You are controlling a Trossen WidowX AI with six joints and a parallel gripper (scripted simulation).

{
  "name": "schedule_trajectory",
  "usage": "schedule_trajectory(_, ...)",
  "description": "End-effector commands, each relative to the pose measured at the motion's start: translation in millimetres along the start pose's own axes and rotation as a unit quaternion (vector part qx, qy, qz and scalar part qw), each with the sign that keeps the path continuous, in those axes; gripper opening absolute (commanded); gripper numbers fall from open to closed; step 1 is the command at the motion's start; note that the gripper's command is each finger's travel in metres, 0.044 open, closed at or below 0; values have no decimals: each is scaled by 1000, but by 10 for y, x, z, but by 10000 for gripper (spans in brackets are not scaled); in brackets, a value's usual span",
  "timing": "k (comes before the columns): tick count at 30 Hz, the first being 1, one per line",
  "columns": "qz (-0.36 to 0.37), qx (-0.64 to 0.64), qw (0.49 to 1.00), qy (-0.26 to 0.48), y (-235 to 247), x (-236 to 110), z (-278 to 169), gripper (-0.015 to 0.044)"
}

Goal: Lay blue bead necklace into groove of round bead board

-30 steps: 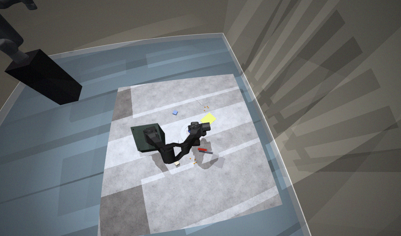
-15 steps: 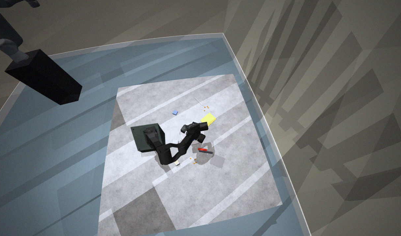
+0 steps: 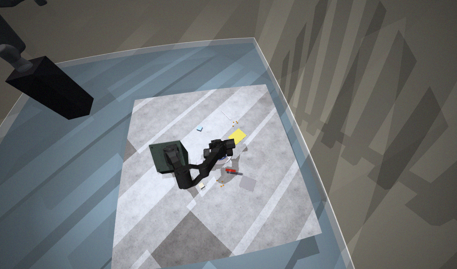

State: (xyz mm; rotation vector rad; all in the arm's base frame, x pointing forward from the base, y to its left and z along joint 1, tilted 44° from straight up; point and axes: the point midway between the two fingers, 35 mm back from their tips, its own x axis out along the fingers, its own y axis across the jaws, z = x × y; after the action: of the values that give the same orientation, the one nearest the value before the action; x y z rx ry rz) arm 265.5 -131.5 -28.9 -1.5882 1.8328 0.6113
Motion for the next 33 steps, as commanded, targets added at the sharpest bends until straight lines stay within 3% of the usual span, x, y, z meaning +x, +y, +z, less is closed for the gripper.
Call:
schedule_trajectory(1, -2, -5, 1000, 0, -4, 45, -10, 120)
schedule_trajectory(32, -2, -6, 1000, 0, -1, 383, -13, 120)
schedule_trajectory(33, -4, -2, 1000, 2, -12, 361, -30, 94)
